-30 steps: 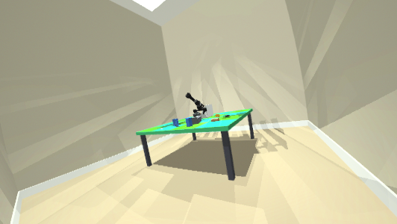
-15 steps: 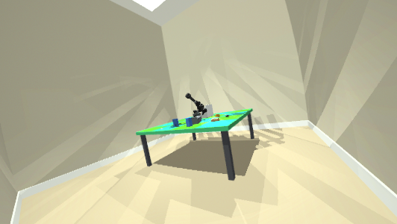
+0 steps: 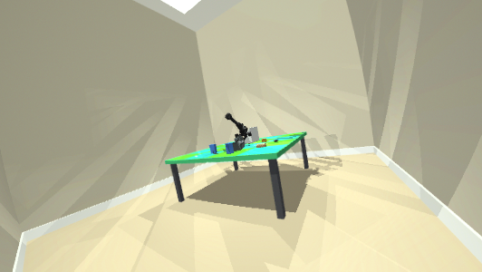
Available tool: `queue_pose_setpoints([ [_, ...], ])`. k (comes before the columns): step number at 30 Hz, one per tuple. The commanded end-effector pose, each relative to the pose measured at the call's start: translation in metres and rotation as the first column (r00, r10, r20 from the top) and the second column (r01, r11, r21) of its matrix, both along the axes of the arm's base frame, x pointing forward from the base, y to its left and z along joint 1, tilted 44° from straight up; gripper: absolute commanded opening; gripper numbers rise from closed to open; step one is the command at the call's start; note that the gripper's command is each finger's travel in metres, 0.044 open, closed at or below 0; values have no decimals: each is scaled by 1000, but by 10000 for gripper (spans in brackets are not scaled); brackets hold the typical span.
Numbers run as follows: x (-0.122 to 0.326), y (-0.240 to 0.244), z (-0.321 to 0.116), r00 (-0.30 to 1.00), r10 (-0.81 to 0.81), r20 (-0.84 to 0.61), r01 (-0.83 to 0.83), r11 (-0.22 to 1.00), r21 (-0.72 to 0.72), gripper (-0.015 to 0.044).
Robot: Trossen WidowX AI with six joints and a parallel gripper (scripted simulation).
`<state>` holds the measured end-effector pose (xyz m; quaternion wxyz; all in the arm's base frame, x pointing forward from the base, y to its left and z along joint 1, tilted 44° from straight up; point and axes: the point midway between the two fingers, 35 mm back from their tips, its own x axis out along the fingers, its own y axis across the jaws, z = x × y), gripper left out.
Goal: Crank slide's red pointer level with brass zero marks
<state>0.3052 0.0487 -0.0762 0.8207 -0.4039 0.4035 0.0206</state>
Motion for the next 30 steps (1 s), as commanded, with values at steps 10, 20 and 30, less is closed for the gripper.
queue_pose_setpoints([
  [10, 1, -5, -4, 1000, 0, -3, 0, 1000, -7, 0],
  [20, 4, -18, -8, 1000, 0, -3, 0, 1000, -8, 0],
  [30, 8, -31, -6, 1000, 0, -3, 0, 1000, -9, 0],
])
